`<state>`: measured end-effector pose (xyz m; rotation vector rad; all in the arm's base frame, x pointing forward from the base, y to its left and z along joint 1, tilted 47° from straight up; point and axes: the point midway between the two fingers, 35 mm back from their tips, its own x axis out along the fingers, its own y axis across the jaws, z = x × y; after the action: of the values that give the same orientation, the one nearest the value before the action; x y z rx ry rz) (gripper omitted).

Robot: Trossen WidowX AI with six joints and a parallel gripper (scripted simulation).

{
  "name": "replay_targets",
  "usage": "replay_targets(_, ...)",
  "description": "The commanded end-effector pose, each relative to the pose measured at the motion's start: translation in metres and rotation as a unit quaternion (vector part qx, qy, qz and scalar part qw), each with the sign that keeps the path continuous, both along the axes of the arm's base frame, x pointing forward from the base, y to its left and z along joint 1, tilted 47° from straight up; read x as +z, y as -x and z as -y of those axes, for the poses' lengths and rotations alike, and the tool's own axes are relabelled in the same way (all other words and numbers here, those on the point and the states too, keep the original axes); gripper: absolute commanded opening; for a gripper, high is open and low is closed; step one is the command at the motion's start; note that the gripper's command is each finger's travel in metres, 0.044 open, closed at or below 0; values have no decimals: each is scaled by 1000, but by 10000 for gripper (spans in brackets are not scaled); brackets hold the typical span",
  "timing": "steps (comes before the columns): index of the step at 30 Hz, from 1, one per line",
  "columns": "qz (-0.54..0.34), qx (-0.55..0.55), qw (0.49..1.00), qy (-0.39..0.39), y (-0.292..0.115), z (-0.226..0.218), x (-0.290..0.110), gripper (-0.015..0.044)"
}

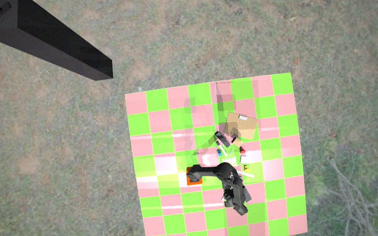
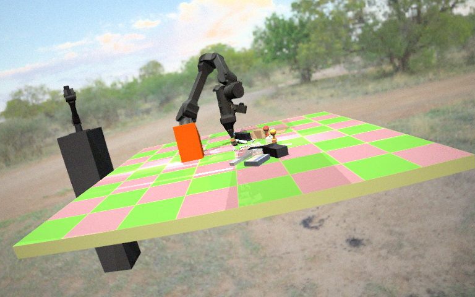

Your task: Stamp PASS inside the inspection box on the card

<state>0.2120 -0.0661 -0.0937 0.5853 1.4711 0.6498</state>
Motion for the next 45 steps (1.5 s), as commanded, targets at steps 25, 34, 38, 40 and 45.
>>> replay_targets(25, 4, 3, 1000, 3, -74, 0, 14, 0)
replay_targets(34, 4, 3, 1000, 1, -96, -7, 19, 0)
replay_targets(38, 4, 3, 1000, 2, -96, -9, 17, 0)
replay_targets(40, 5, 3, 1000, 2, -96, -10, 16, 0)
replay_targets(45, 5, 4, 1000, 2, -96, -12, 14, 0)
